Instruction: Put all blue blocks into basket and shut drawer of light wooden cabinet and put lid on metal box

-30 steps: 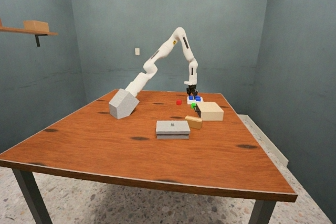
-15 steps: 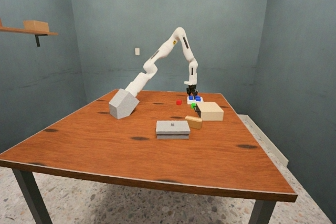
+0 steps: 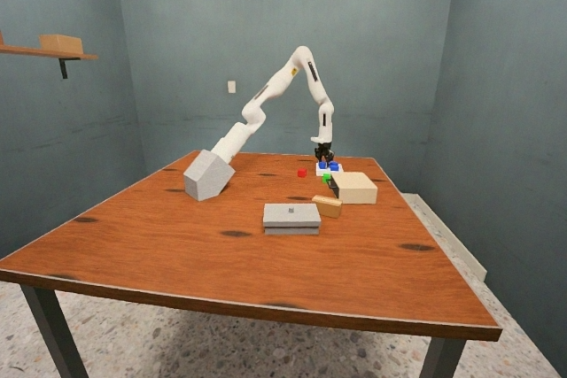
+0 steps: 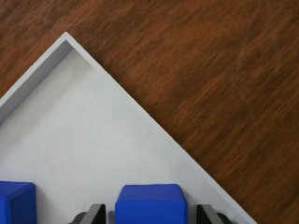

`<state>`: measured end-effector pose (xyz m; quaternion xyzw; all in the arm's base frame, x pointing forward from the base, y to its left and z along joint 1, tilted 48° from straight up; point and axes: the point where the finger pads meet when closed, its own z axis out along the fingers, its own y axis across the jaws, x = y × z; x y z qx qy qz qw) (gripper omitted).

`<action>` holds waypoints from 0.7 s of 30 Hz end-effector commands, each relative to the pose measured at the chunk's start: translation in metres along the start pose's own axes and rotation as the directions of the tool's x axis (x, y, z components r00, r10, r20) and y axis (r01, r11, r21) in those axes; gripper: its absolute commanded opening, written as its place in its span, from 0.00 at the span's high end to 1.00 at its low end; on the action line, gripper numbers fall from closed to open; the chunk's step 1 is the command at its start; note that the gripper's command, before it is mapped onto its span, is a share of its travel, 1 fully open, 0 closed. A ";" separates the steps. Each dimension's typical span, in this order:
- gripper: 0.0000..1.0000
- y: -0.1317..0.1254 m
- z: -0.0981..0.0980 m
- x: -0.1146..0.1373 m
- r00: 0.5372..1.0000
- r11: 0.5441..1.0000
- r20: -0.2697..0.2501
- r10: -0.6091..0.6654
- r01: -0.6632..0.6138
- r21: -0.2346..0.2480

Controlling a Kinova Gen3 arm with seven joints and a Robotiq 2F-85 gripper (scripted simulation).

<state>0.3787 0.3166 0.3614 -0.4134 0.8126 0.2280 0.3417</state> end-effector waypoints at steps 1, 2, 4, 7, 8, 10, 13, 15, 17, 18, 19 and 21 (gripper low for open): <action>0.40 -0.002 -0.004 0.000 1.000 1.000 0.002 0.001 -0.001 0.004; 0.40 -0.002 -0.004 0.000 1.000 1.000 0.002 0.001 -0.001 0.004; 0.40 -0.002 -0.006 0.000 1.000 1.000 0.002 0.001 -0.001 0.004; 0.40 0.001 -0.009 0.001 1.000 1.000 -0.004 0.001 -0.001 -0.006; 0.40 0.001 -0.010 0.001 1.000 1.000 -0.004 0.001 -0.001 -0.006; 0.40 0.001 -0.013 0.001 1.000 1.000 -0.005 -0.008 0.008 -0.005; 0.40 0.003 -0.016 -0.001 1.000 1.000 0.001 -0.009 0.009 -0.006; 0.40 0.003 -0.019 -0.001 1.000 1.000 0.001 -0.009 0.009 -0.006; 0.40 0.003 -0.022 -0.001 1.000 1.000 0.001 -0.009 0.009 -0.006; 0.40 0.003 -0.022 -0.001 1.000 1.000 0.001 -0.009 0.009 -0.006; 0.40 0.003 -0.022 -0.001 1.000 1.000 0.001 -0.009 0.009 -0.006; 0.40 0.003 -0.026 -0.001 1.000 1.000 0.001 -0.009 0.009 -0.006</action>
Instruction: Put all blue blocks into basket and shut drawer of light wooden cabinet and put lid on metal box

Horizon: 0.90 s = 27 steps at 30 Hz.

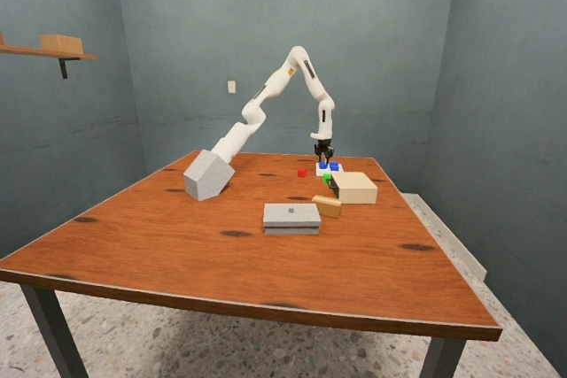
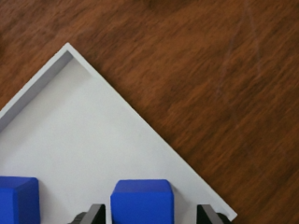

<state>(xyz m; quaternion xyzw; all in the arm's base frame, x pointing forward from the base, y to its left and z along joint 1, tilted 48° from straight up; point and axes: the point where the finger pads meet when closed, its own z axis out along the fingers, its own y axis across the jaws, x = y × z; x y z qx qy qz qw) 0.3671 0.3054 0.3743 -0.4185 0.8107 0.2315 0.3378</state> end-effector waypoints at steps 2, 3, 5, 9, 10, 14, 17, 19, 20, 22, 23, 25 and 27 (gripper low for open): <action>0.40 -0.002 -0.010 -0.002 1.000 1.000 0.006 -0.004 0.004 0.007; 0.40 -0.002 -0.012 -0.002 1.000 1.000 0.006 -0.004 0.004 0.007; 0.40 -0.002 -0.016 -0.002 1.000 1.000 0.006 -0.004 0.004 0.007; 0.40 -0.001 -0.027 -0.002 1.000 1.000 0.006 -0.005 0.005 0.007; 0.40 -0.001 -0.030 -0.002 1.000 1.000 0.006 -0.005 0.005 0.007; 0.40 -0.001 -0.039 -0.002 1.000 1.000 0.006 -0.005 0.005 0.007; 0.40 -0.001 -0.046 -0.002 1.000 1.000 0.006 -0.005 0.005 0.007; 0.40 -0.001 -0.052 -0.002 1.000 1.000 0.007 -0.006 0.006 0.007; 0.40 -0.001 -0.056 -0.002 1.000 1.000 0.007 -0.006 0.006 0.007; 0.40 -0.001 -0.063 -0.002 1.000 1.000 0.007 -0.006 0.006 0.007; 0.40 -0.001 -0.066 -0.002 1.000 1.000 0.007 -0.006 0.006 0.007; 0.40 -0.001 -0.073 -0.002 1.000 1.000 0.007 -0.006 0.006 0.007; 0.40 -0.001 -0.080 -0.002 1.000 1.000 0.007 -0.007 0.007 0.007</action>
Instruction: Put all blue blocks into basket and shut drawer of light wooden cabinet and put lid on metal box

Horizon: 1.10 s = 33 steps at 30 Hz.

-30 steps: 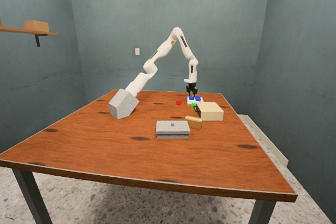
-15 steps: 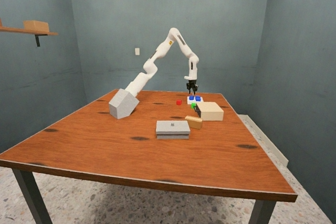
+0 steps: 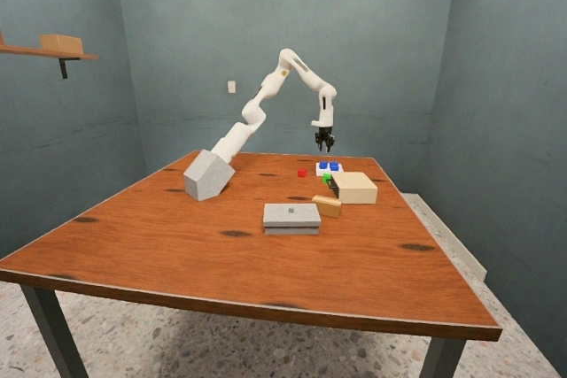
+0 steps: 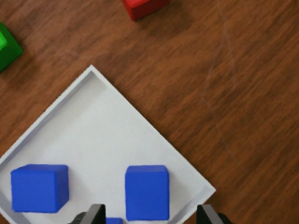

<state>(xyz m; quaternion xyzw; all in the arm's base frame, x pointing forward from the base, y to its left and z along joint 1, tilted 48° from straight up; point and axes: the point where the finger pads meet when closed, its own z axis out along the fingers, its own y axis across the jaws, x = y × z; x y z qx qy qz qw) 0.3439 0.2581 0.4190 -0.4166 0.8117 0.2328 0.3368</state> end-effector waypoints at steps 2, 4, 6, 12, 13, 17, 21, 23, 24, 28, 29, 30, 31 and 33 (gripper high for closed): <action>0.40 0.002 -0.018 -0.004 1.000 1.000 0.007 -0.012 0.012 0.008; 0.40 0.002 -0.021 -0.004 1.000 1.000 0.007 -0.012 0.012 0.008; 0.40 0.002 -0.025 -0.004 1.000 1.000 0.007 -0.012 0.012 0.008; 0.40 0.002 -0.042 -0.004 1.000 1.000 0.007 -0.013 0.013 0.008; 0.40 0.002 -0.044 -0.004 1.000 1.000 0.007 -0.013 0.013 0.008; 0.40 0.002 -0.053 -0.004 1.000 1.000 0.007 -0.013 0.013 0.008; 0.40 0.002 -0.058 -0.004 1.000 1.000 0.007 -0.013 0.013 0.008; 0.40 0.002 -0.059 -0.004 1.000 1.000 0.007 -0.013 0.013 0.008; 0.40 0.002 -0.060 -0.004 1.000 1.000 0.007 -0.013 0.013 0.008; 0.40 0.002 -0.064 -0.004 1.000 1.000 0.007 -0.013 0.013 0.008; 0.40 0.002 -0.064 -0.004 1.000 1.000 0.007 -0.013 0.013 0.008; 0.40 0.002 -0.065 -0.004 1.000 1.000 0.007 -0.013 0.013 0.008; 0.40 0.002 -0.065 -0.004 1.000 1.000 0.007 -0.013 0.013 0.008; 0.40 0.002 -0.065 -0.004 1.000 1.000 0.007 -0.013 0.013 0.008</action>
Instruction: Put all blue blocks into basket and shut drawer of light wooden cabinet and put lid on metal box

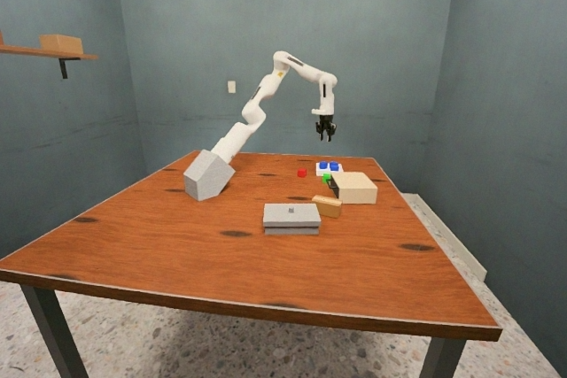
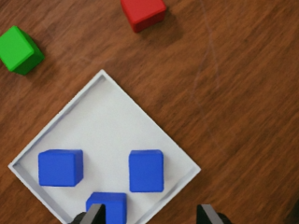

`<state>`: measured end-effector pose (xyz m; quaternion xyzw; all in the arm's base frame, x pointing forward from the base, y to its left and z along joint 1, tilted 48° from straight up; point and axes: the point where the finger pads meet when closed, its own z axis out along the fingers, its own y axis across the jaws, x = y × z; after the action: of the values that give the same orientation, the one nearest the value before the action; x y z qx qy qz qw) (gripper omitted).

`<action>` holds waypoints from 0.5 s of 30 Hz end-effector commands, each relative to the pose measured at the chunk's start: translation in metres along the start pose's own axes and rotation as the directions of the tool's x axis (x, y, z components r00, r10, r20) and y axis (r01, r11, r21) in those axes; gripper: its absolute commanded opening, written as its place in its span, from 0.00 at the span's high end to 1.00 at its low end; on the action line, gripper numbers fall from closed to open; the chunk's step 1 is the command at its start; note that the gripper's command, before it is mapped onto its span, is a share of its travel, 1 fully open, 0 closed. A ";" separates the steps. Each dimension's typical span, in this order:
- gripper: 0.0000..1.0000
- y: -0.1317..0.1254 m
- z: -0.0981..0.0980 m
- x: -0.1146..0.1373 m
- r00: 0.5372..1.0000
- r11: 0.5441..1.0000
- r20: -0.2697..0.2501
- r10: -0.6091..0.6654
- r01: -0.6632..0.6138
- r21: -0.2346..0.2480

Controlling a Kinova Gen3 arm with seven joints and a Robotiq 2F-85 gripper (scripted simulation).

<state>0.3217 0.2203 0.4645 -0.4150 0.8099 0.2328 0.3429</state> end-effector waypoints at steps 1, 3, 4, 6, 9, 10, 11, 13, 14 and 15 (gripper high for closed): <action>0.40 0.000 -0.003 0.001 1.000 1.000 -0.005 -0.011 0.011 0.003; 0.40 0.000 -0.003 0.001 1.000 1.000 -0.005 -0.011 0.011 0.003; 0.40 0.000 -0.003 0.001 1.000 1.000 -0.005 -0.011 0.011 0.003; 0.40 0.000 -0.003 0.001 1.000 1.000 -0.005 -0.011 0.011 0.003; 0.40 0.000 -0.003 0.001 1.000 1.000 -0.005 -0.012 0.012 0.003; 0.40 0.000 -0.003 0.001 1.000 1.000 -0.005 -0.012 0.012 0.003; 0.40 0.000 -0.003 0.001 1.000 1.000 -0.005 -0.013 0.013 0.003; 0.40 -0.001 -0.003 0.001 1.000 1.000 -0.005 -0.015 0.015 0.003; 0.40 -0.002 -0.003 0.002 1.000 1.000 -0.004 -0.017 0.017 0.003; 0.40 -0.003 -0.003 0.002 1.000 1.000 -0.004 -0.020 0.020 0.003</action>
<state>0.3219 0.2188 0.4653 -0.4176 0.8086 0.2304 0.3446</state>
